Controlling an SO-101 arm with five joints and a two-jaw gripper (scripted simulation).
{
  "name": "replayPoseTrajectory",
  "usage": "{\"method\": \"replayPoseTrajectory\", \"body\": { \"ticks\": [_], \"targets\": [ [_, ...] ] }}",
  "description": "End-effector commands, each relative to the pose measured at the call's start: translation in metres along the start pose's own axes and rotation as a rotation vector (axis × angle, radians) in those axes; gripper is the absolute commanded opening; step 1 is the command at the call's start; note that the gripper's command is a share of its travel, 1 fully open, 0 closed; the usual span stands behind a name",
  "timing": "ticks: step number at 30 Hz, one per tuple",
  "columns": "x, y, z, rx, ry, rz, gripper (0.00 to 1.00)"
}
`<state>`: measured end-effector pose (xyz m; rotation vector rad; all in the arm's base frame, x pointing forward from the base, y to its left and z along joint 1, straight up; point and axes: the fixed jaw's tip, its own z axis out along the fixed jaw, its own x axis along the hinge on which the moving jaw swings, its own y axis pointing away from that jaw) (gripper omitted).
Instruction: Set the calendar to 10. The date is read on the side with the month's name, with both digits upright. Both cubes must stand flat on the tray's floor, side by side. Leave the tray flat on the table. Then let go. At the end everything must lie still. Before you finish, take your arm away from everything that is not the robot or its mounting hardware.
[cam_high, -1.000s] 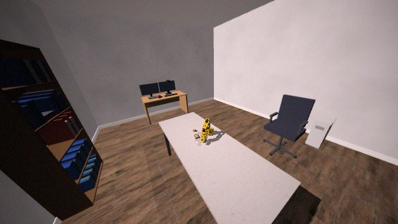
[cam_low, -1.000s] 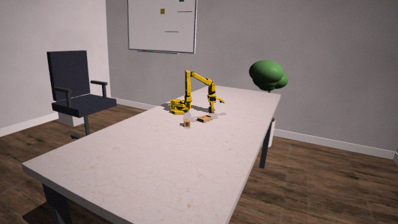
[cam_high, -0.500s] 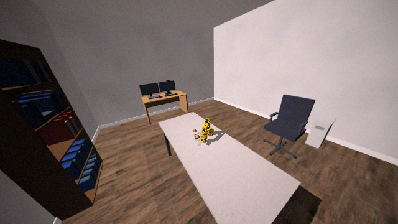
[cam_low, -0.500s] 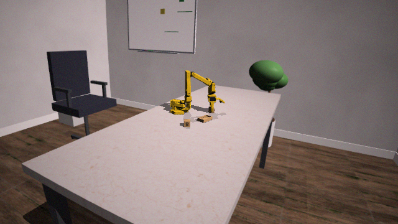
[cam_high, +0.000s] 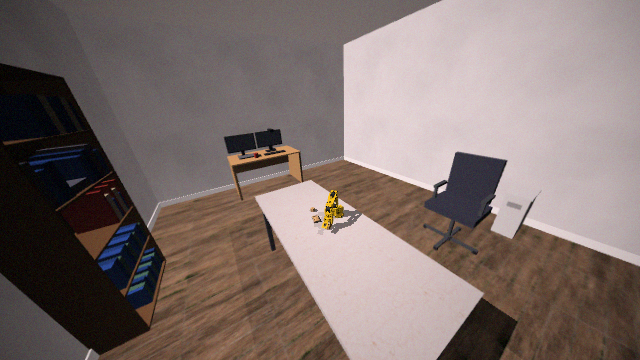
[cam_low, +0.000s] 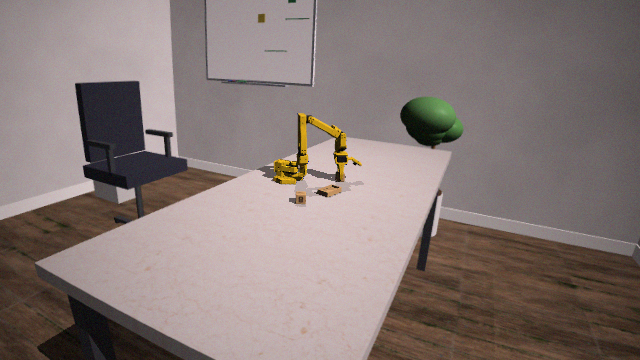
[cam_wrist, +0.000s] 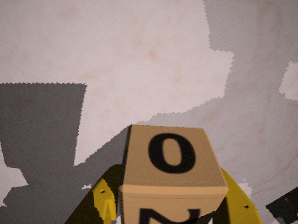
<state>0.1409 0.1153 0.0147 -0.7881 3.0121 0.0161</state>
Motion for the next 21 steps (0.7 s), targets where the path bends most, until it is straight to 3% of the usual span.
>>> {"method": "replayPoseTrajectory", "body": {
  "ticks": [1,21],
  "targets": [
    [-0.0024,-0.0008,-0.0015,-0.003,-0.017,0.019,0.22],
    [-0.0024,-0.0008,-0.0015,-0.003,-0.017,0.019,0.36]
  ]
}}
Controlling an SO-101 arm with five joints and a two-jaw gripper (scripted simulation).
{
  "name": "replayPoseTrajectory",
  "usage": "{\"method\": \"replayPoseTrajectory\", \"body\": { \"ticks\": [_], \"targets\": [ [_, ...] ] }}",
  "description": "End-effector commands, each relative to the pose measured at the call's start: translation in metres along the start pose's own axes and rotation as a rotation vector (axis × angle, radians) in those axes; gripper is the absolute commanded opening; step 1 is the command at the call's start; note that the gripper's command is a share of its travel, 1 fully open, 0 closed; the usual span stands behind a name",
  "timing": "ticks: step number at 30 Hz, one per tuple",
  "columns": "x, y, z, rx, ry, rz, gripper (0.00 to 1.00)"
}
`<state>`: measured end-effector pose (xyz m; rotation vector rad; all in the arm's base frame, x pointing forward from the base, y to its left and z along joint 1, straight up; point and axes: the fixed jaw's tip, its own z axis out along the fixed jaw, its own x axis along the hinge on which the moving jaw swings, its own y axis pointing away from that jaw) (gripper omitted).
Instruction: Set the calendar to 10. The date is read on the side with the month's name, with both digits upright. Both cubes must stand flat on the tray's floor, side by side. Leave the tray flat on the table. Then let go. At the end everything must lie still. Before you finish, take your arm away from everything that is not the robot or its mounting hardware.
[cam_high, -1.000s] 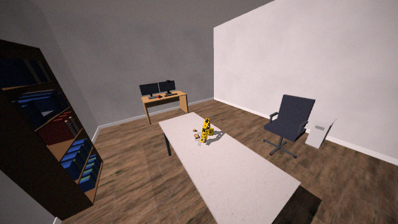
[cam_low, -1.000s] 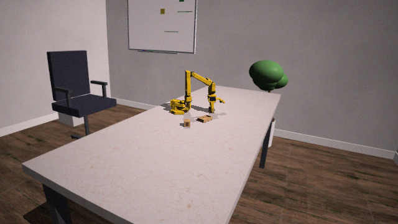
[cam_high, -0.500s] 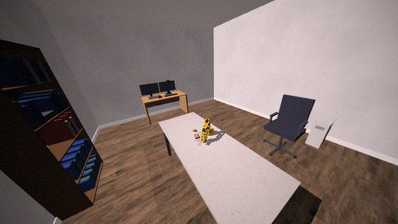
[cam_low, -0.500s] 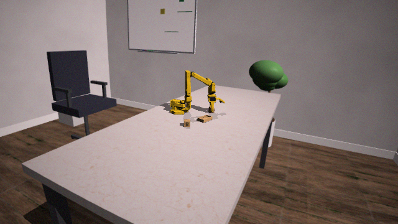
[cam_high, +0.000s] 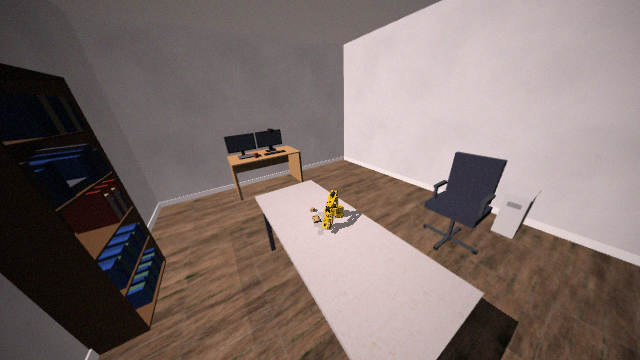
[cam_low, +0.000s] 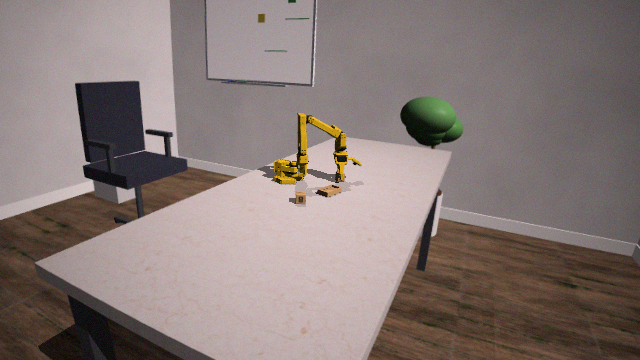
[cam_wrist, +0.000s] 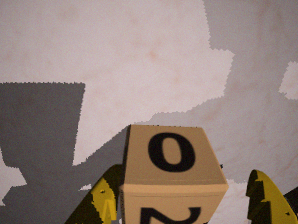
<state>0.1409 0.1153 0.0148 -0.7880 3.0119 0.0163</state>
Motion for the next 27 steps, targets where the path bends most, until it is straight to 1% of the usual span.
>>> {"method": "replayPoseTrajectory", "body": {
  "ticks": [1,7,11,15,19,21,27],
  "targets": [
    [-0.002,-0.001,-0.001,-0.003,-0.016,0.019,0.36],
    [-0.002,-0.001,-0.002,-0.003,-0.016,0.019,0.36],
    [-0.003,-0.001,-0.006,-0.003,-0.016,0.019,0.36],
    [-0.005,-0.001,-0.017,-0.003,-0.016,0.019,0.36],
    [-0.005,0.000,-0.031,-0.003,-0.016,0.019,0.36],
    [-0.005,0.000,-0.031,-0.003,-0.016,0.019,0.36],
    [-0.004,-0.001,-0.051,-0.003,-0.016,0.019,0.36]
  ]
}}
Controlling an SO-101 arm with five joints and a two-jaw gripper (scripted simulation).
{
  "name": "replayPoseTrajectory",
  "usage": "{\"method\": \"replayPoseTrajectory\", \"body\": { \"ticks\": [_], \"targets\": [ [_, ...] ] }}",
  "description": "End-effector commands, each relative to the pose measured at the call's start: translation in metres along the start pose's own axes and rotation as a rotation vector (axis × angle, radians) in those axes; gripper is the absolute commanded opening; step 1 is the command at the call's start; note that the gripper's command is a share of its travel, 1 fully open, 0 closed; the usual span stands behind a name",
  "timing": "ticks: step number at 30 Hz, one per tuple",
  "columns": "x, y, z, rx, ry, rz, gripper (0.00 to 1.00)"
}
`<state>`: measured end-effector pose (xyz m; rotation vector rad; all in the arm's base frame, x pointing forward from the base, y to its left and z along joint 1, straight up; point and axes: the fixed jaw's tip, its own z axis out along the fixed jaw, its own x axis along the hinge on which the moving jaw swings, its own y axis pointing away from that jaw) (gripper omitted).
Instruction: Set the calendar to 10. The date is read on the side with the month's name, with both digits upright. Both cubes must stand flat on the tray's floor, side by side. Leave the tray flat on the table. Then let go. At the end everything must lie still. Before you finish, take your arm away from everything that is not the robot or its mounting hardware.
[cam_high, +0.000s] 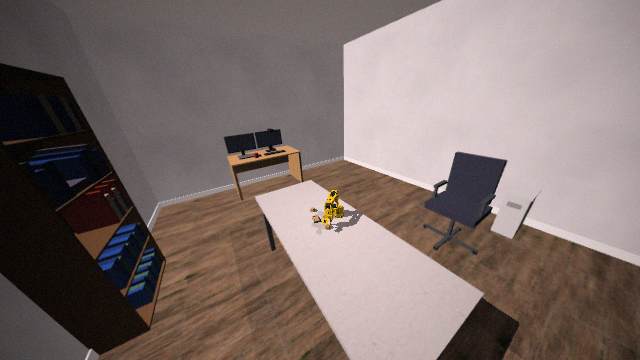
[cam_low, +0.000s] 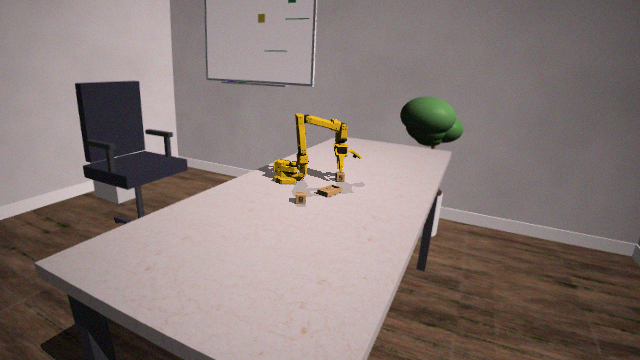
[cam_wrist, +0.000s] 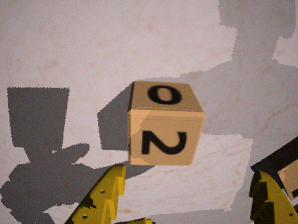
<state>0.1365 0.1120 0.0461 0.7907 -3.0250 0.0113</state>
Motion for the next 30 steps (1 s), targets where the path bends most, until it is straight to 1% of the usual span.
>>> {"method": "replayPoseTrajectory", "body": {
  "ticks": [1,4,7,30],
  "targets": [
    [-0.0068,-0.0003,-0.0228,-0.010,-0.063,0.018,0.36],
    [-0.0055,-0.0004,-0.0281,-0.010,-0.063,0.018,0.36],
    [-0.0050,-0.0005,-0.0301,-0.010,-0.063,0.018,0.36],
    [-0.0050,-0.0005,-0.0304,-0.010,-0.064,0.018,0.36]
  ]
}}
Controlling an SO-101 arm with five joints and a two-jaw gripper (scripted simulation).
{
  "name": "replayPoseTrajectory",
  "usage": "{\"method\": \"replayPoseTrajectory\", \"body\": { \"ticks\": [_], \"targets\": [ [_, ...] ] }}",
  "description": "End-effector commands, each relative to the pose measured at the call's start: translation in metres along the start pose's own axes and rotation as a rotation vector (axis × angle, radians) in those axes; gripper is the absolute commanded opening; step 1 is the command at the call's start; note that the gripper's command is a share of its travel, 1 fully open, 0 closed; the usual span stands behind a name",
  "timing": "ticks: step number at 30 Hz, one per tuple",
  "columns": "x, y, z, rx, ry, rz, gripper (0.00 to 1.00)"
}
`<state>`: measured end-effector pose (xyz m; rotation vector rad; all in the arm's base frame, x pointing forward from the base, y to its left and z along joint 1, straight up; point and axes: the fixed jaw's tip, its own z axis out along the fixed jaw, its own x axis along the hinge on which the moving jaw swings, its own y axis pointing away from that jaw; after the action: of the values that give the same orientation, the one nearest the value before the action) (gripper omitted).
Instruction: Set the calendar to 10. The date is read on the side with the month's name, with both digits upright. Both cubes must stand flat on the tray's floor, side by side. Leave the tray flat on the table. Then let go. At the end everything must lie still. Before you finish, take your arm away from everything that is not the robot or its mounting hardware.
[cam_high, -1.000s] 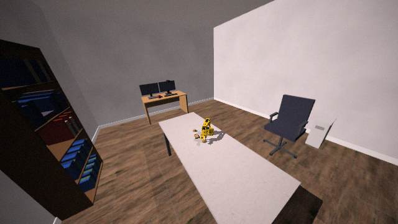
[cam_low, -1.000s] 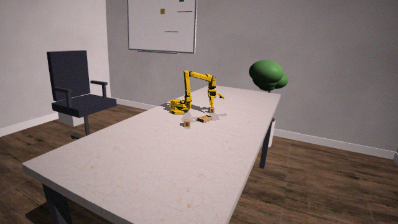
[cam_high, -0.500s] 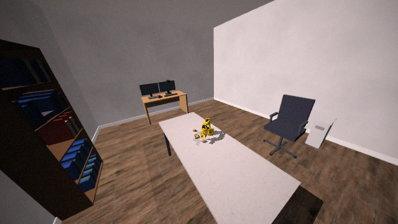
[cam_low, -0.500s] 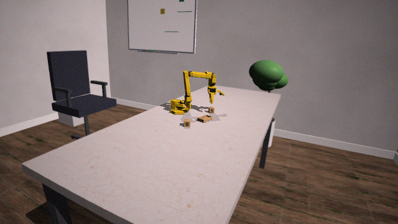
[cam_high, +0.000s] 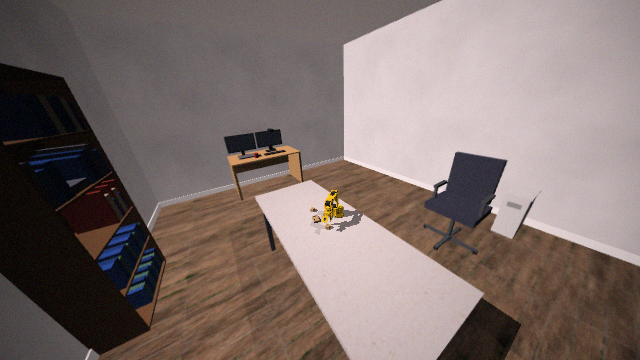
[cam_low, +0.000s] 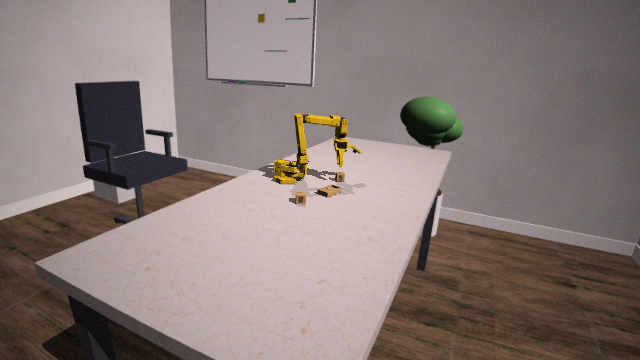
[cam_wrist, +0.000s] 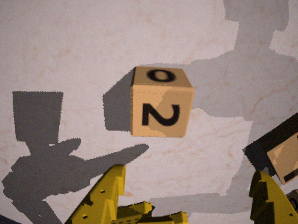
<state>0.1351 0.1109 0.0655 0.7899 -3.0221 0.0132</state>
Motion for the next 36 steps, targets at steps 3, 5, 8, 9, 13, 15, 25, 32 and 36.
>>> {"method": "replayPoseTrajectory", "body": {
  "ticks": [3,5,8,9,13,15,25,32,36],
  "targets": [
    [-0.008,0.000,-0.014,-0.013,-0.083,0.018,0.36],
    [-0.009,0.000,-0.018,-0.016,-0.109,0.018,0.36],
    [-0.010,0.000,-0.027,-0.024,-0.170,0.018,0.36],
    [-0.011,0.000,-0.031,-0.028,-0.195,0.018,0.36],
    [-0.012,0.000,-0.050,-0.044,-0.314,0.018,0.35],
    [-0.012,0.000,-0.050,-0.044,-0.314,0.018,0.35],
    [-0.008,0.000,-0.086,-0.075,-0.544,0.018,0.35],
    [-0.007,0.000,-0.089,-0.077,-0.561,0.018,0.35],
    [-0.007,0.000,-0.089,-0.077,-0.561,0.016,0.35]
  ]
}}
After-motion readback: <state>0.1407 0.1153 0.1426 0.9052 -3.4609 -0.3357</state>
